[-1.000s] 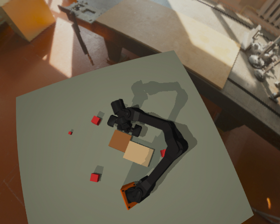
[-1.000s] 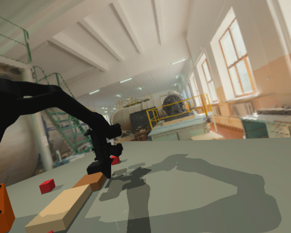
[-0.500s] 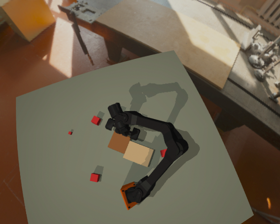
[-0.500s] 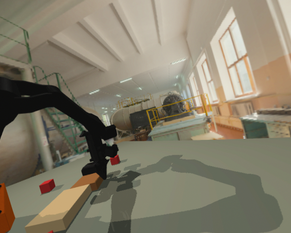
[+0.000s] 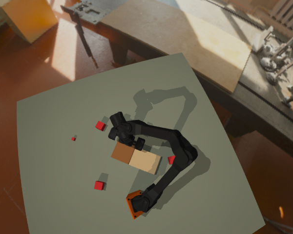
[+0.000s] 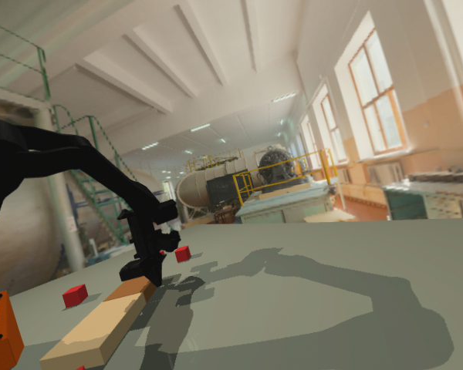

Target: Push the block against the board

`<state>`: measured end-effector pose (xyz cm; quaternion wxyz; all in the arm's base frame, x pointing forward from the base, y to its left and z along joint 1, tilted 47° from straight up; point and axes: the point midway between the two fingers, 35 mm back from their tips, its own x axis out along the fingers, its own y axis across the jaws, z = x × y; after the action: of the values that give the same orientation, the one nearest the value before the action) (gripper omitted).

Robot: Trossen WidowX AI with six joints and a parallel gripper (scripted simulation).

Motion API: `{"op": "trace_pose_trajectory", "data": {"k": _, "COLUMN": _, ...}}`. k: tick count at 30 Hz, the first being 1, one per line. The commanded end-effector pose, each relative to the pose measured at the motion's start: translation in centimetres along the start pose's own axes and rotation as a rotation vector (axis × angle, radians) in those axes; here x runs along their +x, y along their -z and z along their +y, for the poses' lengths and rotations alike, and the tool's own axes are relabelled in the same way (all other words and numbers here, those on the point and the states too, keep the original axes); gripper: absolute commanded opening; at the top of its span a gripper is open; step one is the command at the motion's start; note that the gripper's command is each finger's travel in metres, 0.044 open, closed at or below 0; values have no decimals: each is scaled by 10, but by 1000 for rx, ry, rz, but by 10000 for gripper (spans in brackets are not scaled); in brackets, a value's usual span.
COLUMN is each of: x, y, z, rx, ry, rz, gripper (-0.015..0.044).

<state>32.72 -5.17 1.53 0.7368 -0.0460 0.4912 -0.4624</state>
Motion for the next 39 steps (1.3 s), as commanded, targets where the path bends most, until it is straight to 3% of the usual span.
{"op": "trace_pose_trajectory", "data": {"k": 1, "x": 2, "y": 9, "z": -2, "rx": -2, "ry": 3, "rz": 10, "gripper": 0}}
{"op": "trace_pose_trajectory", "data": {"k": 35, "x": 2, "y": -45, "z": 0, "rx": 0, "ry": 3, "rz": 8, "gripper": 0}}
{"op": "trace_pose_trajectory", "data": {"k": 39, "x": -41, "y": -40, "z": 0, "rx": 1, "ry": 1, "rz": 10, "gripper": 0}}
